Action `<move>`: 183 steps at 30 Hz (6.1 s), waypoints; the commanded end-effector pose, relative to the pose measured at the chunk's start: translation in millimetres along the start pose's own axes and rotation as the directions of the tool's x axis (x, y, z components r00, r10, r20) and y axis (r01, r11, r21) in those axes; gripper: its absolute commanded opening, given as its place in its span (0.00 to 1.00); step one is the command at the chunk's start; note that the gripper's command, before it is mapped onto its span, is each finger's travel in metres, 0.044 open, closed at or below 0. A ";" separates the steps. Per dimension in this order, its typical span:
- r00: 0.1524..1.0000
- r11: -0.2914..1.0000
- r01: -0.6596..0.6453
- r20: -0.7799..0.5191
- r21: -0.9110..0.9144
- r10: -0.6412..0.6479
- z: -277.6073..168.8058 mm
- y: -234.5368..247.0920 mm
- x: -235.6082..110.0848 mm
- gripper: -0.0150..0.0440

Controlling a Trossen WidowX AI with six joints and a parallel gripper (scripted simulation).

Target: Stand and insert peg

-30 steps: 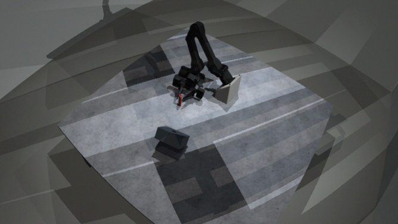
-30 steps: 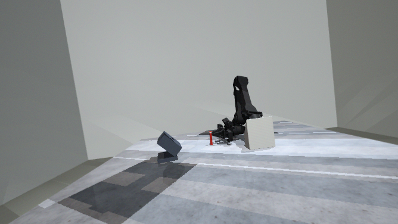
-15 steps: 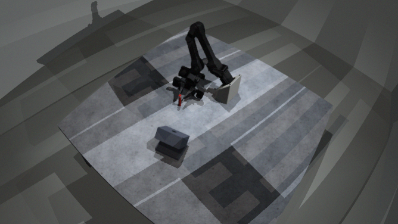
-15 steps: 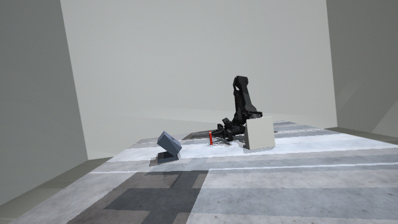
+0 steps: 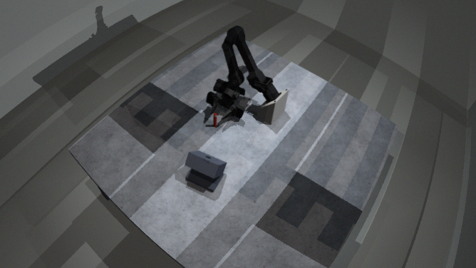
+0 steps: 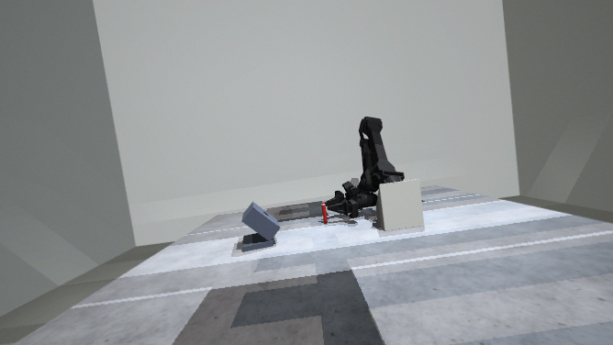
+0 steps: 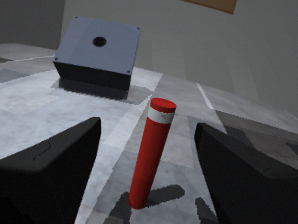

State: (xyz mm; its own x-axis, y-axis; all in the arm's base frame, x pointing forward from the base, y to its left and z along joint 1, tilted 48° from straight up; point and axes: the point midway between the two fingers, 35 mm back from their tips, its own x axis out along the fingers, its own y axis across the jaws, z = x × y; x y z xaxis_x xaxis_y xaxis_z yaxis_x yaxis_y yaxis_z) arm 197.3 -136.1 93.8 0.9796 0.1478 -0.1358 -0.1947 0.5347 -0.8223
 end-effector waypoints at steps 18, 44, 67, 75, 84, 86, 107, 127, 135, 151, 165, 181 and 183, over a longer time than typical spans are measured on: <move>0.999 0.999 -0.037 -0.011 -0.007 0.037 18.4 -9.9 10.2 1.00; 1.000 1.000 0.004 0.002 0.006 -0.004 159.6 -25.6 4.6 1.00; 0.859 0.848 -0.093 -0.388 0.522 0.334 116.0 -8.7 22.3 1.00; 0.712 0.791 -0.055 -0.531 0.609 0.459 101.5 0.8 22.9 1.00; 0.489 0.788 -0.008 -0.685 0.616 0.540 89.0 8.2 22.5 1.00; 0.438 0.797 0.000 -0.716 0.604 0.543 86.7 9.4 22.9 1.00; -0.010 0.981 0.000 -0.981 0.194 0.194 85.4 -16.4 39.0 1.00; -0.022 0.984 -0.091 -0.989 0.150 0.148 76.9 -18.2 42.7 1.00; -0.022 0.976 -0.157 -0.989 0.149 0.147 68.3 -17.0 42.3 1.00; -0.021 0.976 -0.157 -0.988 0.152 0.151 46.6 -13.2 43.8 1.00; -0.021 0.976 -0.156 -0.989 0.151 0.149 24.1 -10.3 43.0 1.00; -0.022 0.977 -0.156 -0.989 0.146 0.144 6.1 -8.5 40.5 1.00; -0.016 0.977 -0.151 -0.989 0.149 0.149 9.0 -9.3 43.0 0.91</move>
State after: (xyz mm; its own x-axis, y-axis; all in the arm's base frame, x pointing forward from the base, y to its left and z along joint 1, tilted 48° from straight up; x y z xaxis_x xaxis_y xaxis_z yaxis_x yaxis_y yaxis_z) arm 240.7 -127.4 100.4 0.0039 -0.7455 -0.6665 -0.3464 0.6242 -0.7003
